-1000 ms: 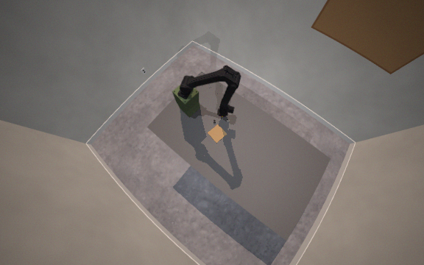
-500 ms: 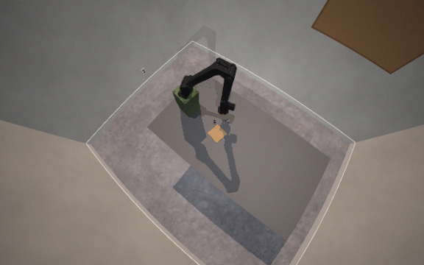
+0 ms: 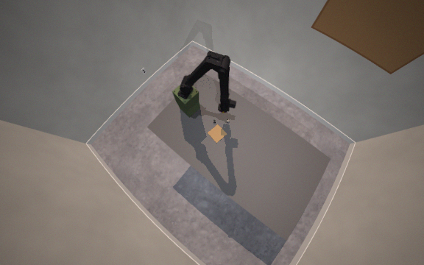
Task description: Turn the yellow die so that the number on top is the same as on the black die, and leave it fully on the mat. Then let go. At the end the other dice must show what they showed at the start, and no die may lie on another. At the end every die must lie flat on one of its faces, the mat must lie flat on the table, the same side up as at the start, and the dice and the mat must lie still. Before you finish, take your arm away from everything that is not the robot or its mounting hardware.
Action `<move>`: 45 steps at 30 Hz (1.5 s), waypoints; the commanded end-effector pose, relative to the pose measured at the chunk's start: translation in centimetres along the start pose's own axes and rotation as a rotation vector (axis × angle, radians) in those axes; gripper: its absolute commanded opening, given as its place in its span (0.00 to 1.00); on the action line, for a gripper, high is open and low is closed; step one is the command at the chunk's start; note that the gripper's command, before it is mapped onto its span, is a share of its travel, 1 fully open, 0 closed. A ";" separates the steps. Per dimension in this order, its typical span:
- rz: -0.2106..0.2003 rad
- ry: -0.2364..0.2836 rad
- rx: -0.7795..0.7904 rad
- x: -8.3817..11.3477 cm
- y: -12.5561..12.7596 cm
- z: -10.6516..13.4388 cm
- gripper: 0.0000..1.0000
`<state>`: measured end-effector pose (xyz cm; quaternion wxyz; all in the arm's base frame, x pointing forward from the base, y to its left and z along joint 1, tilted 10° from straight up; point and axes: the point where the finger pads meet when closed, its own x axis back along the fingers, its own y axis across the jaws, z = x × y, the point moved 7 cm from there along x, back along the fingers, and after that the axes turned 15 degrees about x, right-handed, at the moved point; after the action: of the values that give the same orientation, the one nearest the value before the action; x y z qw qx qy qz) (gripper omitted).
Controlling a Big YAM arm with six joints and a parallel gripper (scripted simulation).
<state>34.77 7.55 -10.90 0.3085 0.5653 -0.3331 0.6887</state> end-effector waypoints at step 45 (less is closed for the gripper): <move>0.205 -0.164 -1.177 -0.8 10.1 18.0 0.14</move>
<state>40.64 -9.92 -9.16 0.4799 0.3260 -0.7149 0.3903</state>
